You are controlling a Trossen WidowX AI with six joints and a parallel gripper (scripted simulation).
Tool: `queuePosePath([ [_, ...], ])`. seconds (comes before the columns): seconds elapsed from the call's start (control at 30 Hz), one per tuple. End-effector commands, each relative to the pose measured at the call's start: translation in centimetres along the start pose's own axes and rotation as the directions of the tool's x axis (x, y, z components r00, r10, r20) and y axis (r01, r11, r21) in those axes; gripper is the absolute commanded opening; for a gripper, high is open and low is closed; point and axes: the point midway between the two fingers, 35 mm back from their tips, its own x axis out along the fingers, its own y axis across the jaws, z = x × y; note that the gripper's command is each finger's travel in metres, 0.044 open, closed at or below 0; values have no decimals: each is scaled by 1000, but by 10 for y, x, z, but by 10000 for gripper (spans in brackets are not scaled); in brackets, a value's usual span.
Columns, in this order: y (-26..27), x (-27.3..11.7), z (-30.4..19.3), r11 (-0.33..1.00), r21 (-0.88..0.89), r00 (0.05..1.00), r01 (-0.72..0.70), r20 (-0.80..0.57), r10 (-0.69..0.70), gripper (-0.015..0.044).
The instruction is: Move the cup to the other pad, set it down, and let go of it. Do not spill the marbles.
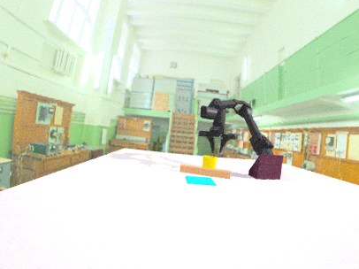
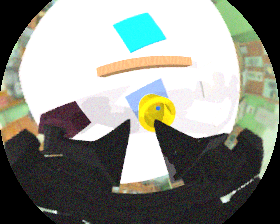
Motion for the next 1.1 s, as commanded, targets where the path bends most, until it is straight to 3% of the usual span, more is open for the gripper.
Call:
queuePosePath([
  [0.0,-1,6,-1,1000,-5,1000,2,-7,-2,167],
  [1.07,-1,58,-3,1000,-4,1000,4,-9,-4,167],
])
